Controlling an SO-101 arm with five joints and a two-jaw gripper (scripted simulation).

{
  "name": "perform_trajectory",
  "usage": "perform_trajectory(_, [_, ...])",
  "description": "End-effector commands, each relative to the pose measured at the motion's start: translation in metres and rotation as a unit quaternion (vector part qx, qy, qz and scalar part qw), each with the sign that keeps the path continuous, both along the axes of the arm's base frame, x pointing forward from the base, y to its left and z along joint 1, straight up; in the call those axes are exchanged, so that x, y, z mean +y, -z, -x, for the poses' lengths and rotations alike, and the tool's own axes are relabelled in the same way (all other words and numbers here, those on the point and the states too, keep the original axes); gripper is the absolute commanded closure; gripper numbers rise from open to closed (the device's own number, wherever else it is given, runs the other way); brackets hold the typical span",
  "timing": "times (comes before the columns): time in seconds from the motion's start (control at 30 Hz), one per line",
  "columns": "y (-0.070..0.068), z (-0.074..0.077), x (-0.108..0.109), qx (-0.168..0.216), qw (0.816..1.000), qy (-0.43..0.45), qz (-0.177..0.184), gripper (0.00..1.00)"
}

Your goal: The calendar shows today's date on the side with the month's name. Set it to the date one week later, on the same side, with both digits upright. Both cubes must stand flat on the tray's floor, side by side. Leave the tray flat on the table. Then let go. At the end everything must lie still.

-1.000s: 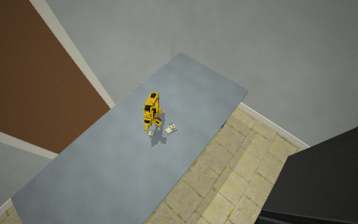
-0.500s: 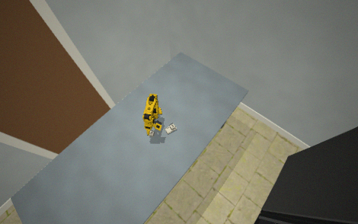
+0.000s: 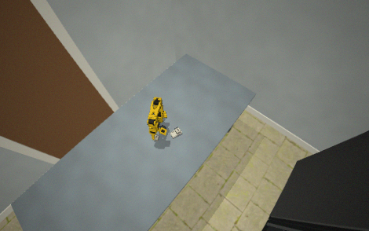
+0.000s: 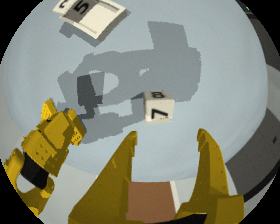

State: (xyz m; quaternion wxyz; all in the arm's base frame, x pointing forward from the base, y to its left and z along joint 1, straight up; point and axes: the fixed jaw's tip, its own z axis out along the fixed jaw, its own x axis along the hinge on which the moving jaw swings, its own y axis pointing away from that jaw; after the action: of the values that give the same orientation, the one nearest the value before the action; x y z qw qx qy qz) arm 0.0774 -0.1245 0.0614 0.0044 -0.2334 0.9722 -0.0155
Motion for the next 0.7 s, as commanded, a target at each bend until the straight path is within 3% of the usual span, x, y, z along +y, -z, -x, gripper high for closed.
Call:
perform_trajectory(0.0, [-0.0015, -0.0010, -0.0031, -0.006, 1.000, 0.000, 0.009, 0.65])
perform_trajectory(0.67, [0.0026, -0.0004, -0.0018, 0.003, 1.000, -0.001, -0.006, 0.65])
